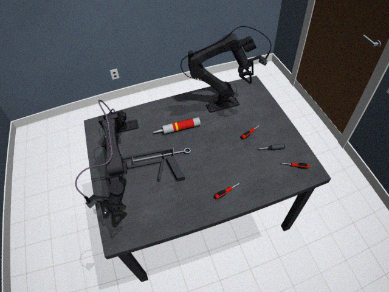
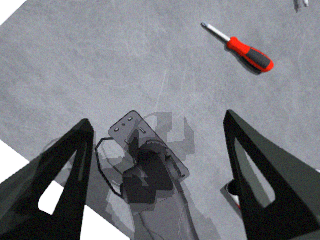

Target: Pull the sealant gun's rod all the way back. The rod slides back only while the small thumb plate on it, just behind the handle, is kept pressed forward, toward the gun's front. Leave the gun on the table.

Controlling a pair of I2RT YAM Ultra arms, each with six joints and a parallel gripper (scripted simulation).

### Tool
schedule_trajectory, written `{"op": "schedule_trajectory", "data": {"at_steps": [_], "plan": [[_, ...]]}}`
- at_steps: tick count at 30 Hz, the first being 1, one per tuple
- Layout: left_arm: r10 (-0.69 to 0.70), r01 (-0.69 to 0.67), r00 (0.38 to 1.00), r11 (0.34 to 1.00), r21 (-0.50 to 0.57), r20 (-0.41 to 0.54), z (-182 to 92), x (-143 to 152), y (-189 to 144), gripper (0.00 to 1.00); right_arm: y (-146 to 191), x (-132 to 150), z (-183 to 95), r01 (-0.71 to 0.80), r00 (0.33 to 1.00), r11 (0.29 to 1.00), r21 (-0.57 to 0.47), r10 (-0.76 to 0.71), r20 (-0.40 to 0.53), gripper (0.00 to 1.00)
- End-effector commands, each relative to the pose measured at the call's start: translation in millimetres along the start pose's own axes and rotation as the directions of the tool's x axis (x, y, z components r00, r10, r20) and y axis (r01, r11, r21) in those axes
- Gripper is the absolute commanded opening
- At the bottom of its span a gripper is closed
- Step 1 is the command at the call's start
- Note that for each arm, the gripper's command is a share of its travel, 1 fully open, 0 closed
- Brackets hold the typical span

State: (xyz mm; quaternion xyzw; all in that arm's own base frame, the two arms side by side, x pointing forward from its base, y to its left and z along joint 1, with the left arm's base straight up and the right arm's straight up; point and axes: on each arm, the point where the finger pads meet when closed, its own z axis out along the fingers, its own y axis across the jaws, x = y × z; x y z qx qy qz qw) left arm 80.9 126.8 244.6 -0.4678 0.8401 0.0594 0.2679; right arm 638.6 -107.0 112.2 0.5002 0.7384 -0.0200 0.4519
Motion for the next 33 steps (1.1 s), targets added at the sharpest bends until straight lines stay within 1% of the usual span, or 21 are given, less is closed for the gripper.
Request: {"op": "schedule_trajectory", "data": {"at_steps": [1, 18, 22, 25, 27, 32, 33], "plan": [[0.003, -0.003, 1.000, 1.000, 0.000, 0.006, -1, -2, 0, 1.00, 9, -13, -9, -0.014, 1.000, 1.000, -0.024, 0.015, 0.021, 1.00], [0.003, -0.003, 1.000, 1.000, 0.000, 0.006, -1, -2, 0, 1.00, 9, -13, -9, -0.014, 1.000, 1.000, -0.024, 0.015, 0.021, 1.00], [-0.026, 0.026, 0.998, 1.000, -0.008, 0.051, -4, -10, -1, 1.00, 19, -15, -14, -0.001, 1.000, 0.997, -0.072, 0.004, 0.030, 1.00], [-0.039, 0.039, 0.995, 0.999, 0.004, 0.094, -6, -18, -9, 1.00, 24, -12, -21, 0.027, 0.999, 0.993, -0.113, -0.023, 0.036, 1.00], [-0.031, 0.029, 0.992, 0.999, 0.019, 0.120, -7, -22, -17, 1.00, 24, -7, -28, 0.054, 0.998, 0.989, -0.136, -0.050, 0.034, 1.00], [0.009, -0.017, 0.990, 0.998, 0.053, 0.141, -7, -25, -32, 1.00, 19, 9, -49, 0.135, 0.991, 0.972, -0.193, -0.132, 0.027, 1.00], [0.009, -0.017, 0.990, 0.998, 0.053, 0.141, -7, -25, -32, 1.00, 19, 9, -49, 0.135, 0.991, 0.972, -0.193, -0.132, 0.027, 1.00]]}}
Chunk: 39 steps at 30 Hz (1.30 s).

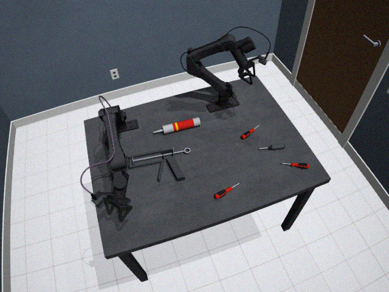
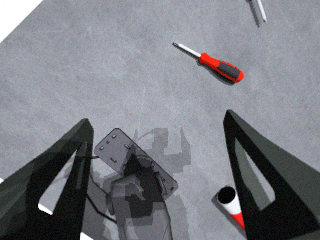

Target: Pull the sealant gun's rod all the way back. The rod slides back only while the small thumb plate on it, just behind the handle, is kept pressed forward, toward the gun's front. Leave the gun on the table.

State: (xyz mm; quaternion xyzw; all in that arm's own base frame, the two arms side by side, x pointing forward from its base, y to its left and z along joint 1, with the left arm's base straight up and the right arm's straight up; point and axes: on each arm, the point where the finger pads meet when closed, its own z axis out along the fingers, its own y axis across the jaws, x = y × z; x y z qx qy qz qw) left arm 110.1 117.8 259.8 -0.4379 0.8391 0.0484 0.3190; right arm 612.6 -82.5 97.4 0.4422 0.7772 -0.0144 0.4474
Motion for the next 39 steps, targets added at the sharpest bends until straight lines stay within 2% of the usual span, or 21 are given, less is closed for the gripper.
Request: {"op": "schedule_trajectory", "data": {"at_steps": [1, 9, 16, 18, 23, 26, 29, 33, 35, 39], "plan": [[-0.019, 0.021, 0.998, 0.999, -0.030, 0.062, -1, -12, -1, 1.00, 31, -24, -28, 0.025, 0.998, 0.991, -0.133, -0.016, 0.068, 1.00], [0.057, -0.062, 0.990, 0.997, 0.035, 0.127, -3, -24, -29, 1.00, 26, 10, -66, 0.177, 0.984, 0.957, -0.229, -0.169, 0.052, 1.00], [0.145, -0.169, 0.967, 0.980, 0.102, 0.209, -4, -39, -60, 1.00, 19, 47, -106, 0.320, 0.945, 0.890, -0.324, -0.323, 0.047, 1.00], [0.145, -0.169, 0.967, 0.980, 0.102, 0.209, -4, -39, -60, 1.00, 19, 47, -106, 0.320, 0.945, 0.890, -0.324, -0.323, 0.047, 1.00], [0.209, -0.270, 0.930, 0.947, 0.176, 0.302, -4, -54, -98, 1.00, 10, 78, -141, 0.419, 0.898, 0.817, -0.395, -0.437, 0.049, 1.00], [0.238, -0.334, 0.900, 0.915, 0.226, 0.364, -5, -61, -126, 1.00, 4, 99, -163, 0.480, 0.858, 0.757, -0.443, -0.510, 0.057, 1.00], [0.248, -0.406, 0.850, 0.871, 0.277, 0.466, -13, -72, -160, 1.00, -3, 122, -188, 0.542, 0.805, 0.679, -0.495, -0.588, 0.074, 1.00], [0.217, -0.519, 0.745, 0.782, 0.345, 0.631, -30, -90, -218, 1.00, -20, 164, -227, 0.633, 0.684, 0.522, -0.572, -0.723, 0.096, 1.00], [0.217, -0.519, 0.745, 0.782, 0.345, 0.631, -30, -90, -218, 1.00, -20, 164, -227, 0.633, 0.684, 0.522, -0.572, -0.723, 0.096, 1.00], [0.194, -0.610, 0.658, 0.704, 0.364, 0.727, -39, -102, -258, 1.00, -32, 204, -272, 0.687, 0.547, 0.333, -0.645, -0.822, 0.158, 1.00]]}}
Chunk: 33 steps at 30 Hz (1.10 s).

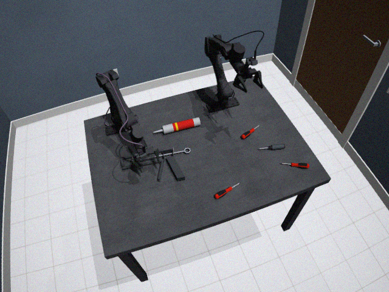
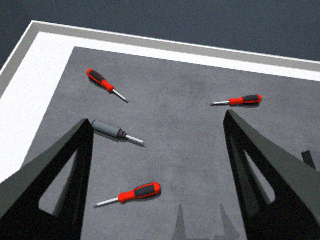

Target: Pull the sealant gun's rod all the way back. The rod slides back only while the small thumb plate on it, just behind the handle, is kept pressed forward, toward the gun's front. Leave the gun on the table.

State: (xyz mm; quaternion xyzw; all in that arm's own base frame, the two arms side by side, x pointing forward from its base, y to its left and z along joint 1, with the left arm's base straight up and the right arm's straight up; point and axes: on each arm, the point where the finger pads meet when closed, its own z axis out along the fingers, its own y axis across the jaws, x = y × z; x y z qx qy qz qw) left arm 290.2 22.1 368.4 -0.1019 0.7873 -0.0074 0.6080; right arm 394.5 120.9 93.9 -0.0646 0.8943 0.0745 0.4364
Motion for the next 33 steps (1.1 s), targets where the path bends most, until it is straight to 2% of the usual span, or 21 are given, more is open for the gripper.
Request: {"op": "schedule_trajectory", "data": {"at_steps": [1, 7, 11, 17, 25, 26, 28, 30, 33], "plan": [[0.076, -0.089, 0.975, 0.995, 0.052, 0.207, 35, -43, -21, 1.00, 45, 17, -32, 0.182, 0.983, 0.974, -0.134, -0.186, -0.012, 1.00], [0.121, -0.152, 0.954, 0.984, 0.095, 0.275, 56, -60, -34, 1.00, 92, 42, -59, 0.325, 0.941, 0.911, -0.254, -0.339, -0.011, 1.00], [0.138, -0.178, 0.947, 0.978, 0.114, 0.290, 69, -63, -40, 1.00, 117, 44, -73, 0.386, 0.916, 0.871, -0.303, -0.400, 0.019, 1.00], [0.144, -0.179, 0.952, 0.978, 0.107, 0.270, 76, -58, -39, 1.00, 131, 40, -79, 0.406, 0.910, 0.854, -0.326, -0.412, 0.052, 1.00], [0.134, -0.168, 0.954, 0.980, 0.106, 0.270, 74, -59, -38, 1.00, 130, 38, -78, 0.394, 0.915, 0.860, -0.323, -0.400, 0.052, 1.00], [0.134, -0.168, 0.954, 0.980, 0.106, 0.270, 74, -59, -38, 1.00, 128, 43, -78, 0.385, 0.917, 0.864, -0.324, -0.397, 0.029, 0.89], [0.134, -0.168, 0.954, 0.980, 0.106, 0.270, 74, -59, -38, 1.00, 124, 51, -75, 0.358, 0.923, 0.878, -0.317, -0.384, -0.022, 0.88], [0.134, -0.168, 0.954, 0.980, 0.106, 0.270, 74, -59, -38, 1.00, 124, 51, -75, 0.358, 0.923, 0.878, -0.317, -0.384, -0.022, 0.88], [0.134, -0.168, 0.954, 0.980, 0.106, 0.270, 74, -59, -38, 1.00, 120, 71, -72, 0.271, 0.928, 0.913, -0.305, -0.332, -0.169, 0.88]]}}
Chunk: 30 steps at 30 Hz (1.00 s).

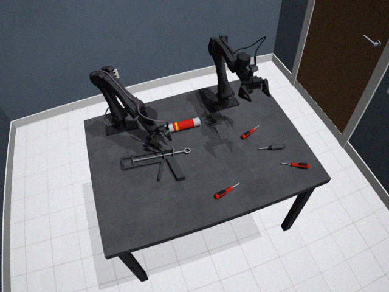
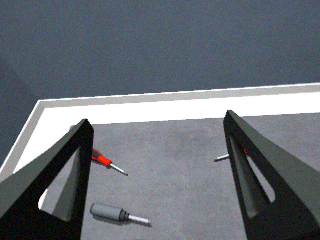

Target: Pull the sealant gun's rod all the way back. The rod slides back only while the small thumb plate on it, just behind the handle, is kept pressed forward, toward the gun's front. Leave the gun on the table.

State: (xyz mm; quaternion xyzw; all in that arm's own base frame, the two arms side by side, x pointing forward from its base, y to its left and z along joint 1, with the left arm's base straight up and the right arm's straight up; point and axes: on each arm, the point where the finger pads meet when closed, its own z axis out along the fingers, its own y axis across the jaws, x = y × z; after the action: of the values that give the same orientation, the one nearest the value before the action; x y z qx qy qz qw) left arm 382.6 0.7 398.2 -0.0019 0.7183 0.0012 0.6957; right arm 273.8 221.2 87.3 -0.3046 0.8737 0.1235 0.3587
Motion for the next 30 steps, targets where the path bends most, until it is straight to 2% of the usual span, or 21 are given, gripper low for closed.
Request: {"op": "schedule_trajectory", "data": {"at_steps": [1, 5, 12, 14, 20, 24, 27, 30], "plan": [[0.001, -0.001, 0.999, 1.000, -0.002, 0.042, -2, -13, 3, 1.00, 1, 3, -1, -0.124, 0.986, 0.992, 0.027, 0.126, -0.110, 0.88], [0.001, -0.001, 0.999, 1.000, -0.002, 0.042, -2, -13, 3, 1.00, 5, 6, 5, -0.275, 0.917, 0.956, 0.099, 0.292, -0.271, 0.88], [0.001, -0.001, 0.999, 1.000, -0.002, 0.042, -2, -13, 3, 1.00, 11, 5, 10, -0.409, 0.774, 0.877, 0.253, 0.480, -0.413, 0.88], [0.001, -0.001, 0.999, 1.000, -0.002, 0.042, -2, -13, 3, 1.00, 11, 5, 10, -0.409, 0.774, 0.877, 0.253, 0.480, -0.413, 0.88], [0.001, -0.001, 0.999, 1.000, -0.002, 0.042, -2, -13, 3, 1.00, 15, 4, 13, -0.458, 0.639, 0.793, 0.401, 0.607, -0.471, 0.88], [0.001, -0.001, 0.999, 1.000, 0.006, 0.047, -3, -11, -1, 1.00, 16, 15, 14, -0.452, 0.556, 0.765, 0.458, 0.644, -0.526, 0.88], [0.000, -0.001, 0.999, 1.000, 0.002, 0.052, -4, -11, -3, 1.00, 15, 19, 18, -0.449, 0.537, 0.757, 0.476, 0.654, -0.533, 0.88], [0.000, 0.000, 0.999, 1.000, 0.002, 0.053, -4, -9, -4, 1.00, 15, 16, 24, -0.453, 0.550, 0.762, 0.463, 0.648, -0.527, 0.88]]}}
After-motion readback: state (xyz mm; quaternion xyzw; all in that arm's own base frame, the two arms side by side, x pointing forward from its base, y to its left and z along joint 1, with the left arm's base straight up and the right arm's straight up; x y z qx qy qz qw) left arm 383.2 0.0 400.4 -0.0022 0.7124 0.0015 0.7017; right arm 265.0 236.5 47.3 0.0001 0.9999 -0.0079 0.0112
